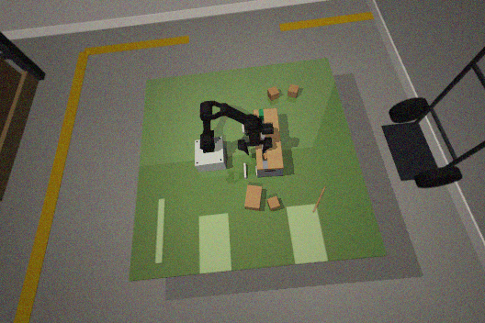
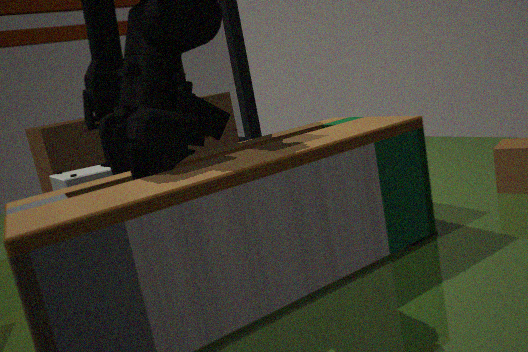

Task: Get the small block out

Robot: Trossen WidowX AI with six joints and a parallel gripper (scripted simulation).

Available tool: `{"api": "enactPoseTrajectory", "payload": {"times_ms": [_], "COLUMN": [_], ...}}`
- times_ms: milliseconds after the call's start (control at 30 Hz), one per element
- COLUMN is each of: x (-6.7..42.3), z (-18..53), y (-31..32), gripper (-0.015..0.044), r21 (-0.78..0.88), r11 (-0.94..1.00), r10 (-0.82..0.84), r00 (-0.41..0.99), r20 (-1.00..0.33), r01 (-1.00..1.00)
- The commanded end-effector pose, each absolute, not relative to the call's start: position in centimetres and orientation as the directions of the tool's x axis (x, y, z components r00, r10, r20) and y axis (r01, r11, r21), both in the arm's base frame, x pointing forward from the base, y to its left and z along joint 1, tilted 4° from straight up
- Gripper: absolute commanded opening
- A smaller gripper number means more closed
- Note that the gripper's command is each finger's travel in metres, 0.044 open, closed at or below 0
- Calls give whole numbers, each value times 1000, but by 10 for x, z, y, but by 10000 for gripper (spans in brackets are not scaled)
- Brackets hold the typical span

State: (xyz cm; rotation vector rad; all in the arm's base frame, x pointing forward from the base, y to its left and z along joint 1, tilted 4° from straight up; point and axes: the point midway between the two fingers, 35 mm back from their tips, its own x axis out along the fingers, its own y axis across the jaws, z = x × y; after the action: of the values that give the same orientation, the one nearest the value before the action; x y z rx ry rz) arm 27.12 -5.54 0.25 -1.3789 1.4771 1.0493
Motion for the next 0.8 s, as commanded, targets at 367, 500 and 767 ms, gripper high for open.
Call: {"api": "enactPoseTrajectory", "payload": {"times_ms": [367,500,767], "x": [270,269,272], "z": [2,2,25], "y": [-89,-98,-100], "gripper": [400,400,400], "r21": [30,30,29], "r11": [45,45,47], "r10": [-304,-305,-305], "r00": [-42,-42,-42], "r20": [-952,-951,-951], "r01": [-999,-999,-998]}}
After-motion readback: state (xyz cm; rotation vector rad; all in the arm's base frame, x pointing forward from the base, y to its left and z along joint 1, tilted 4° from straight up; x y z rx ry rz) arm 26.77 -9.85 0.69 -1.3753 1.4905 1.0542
